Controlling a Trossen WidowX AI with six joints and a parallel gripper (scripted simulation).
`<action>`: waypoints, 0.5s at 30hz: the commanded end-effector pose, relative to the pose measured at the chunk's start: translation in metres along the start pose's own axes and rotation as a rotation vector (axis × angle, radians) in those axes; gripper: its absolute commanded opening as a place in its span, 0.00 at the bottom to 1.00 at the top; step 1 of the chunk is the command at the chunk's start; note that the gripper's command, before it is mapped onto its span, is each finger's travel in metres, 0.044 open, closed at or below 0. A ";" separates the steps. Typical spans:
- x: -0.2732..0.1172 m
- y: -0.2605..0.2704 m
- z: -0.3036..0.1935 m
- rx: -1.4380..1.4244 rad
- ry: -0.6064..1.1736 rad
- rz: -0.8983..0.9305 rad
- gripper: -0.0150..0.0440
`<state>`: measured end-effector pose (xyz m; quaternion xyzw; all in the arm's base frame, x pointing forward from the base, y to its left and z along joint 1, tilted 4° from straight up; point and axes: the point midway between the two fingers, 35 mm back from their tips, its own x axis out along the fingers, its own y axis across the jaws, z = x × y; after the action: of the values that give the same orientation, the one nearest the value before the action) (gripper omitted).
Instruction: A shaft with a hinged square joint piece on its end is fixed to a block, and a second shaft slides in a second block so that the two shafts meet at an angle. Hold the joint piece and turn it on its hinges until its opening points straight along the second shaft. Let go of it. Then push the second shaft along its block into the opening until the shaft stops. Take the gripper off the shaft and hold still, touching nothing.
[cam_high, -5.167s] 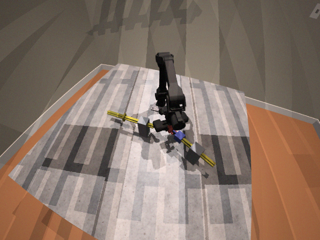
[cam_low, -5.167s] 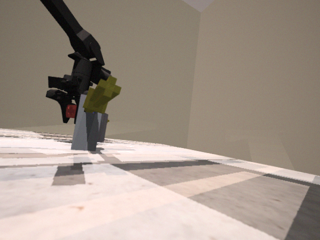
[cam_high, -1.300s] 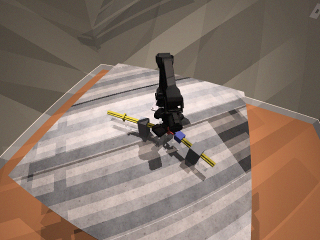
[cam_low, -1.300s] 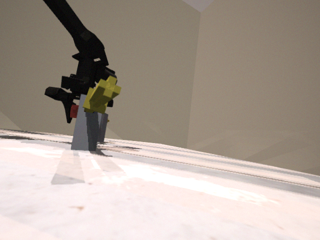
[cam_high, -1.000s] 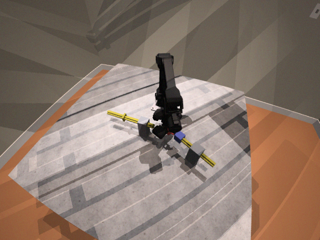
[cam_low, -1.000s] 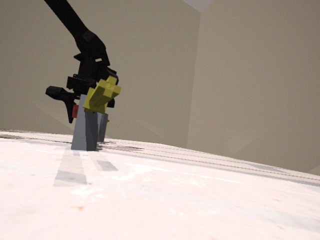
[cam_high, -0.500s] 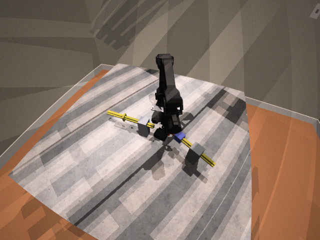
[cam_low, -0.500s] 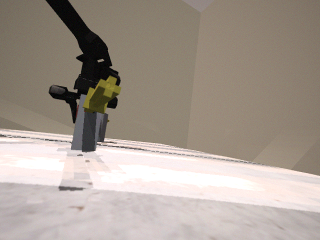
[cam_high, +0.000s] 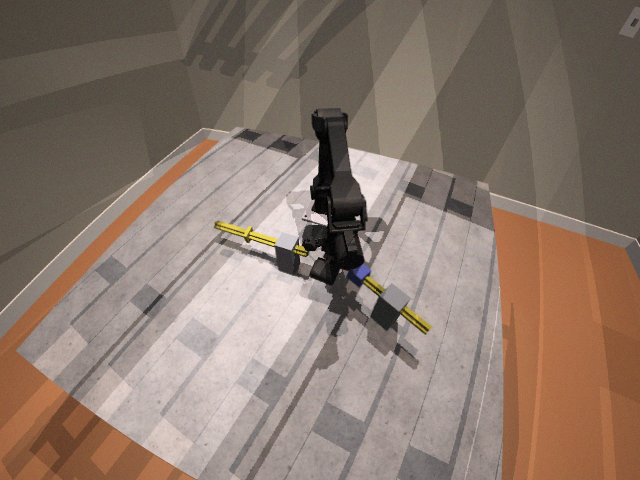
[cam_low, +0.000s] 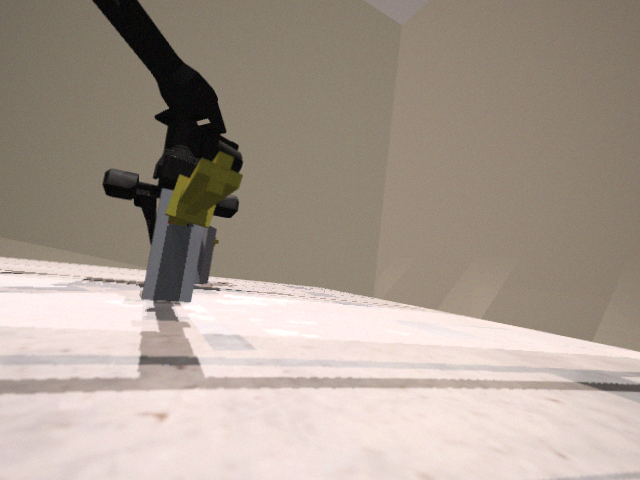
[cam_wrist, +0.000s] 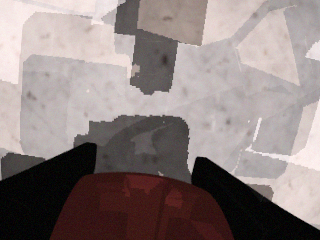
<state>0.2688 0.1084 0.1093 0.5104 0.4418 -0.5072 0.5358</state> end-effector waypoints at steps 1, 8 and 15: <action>0.000 0.001 0.000 -0.016 -0.006 0.002 0.25; 0.000 0.001 0.000 -0.016 -0.006 0.002 0.25; 0.000 0.000 0.000 -0.006 -0.002 0.000 0.25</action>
<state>0.2691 0.1084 0.1094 0.5084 0.4428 -0.5062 0.5378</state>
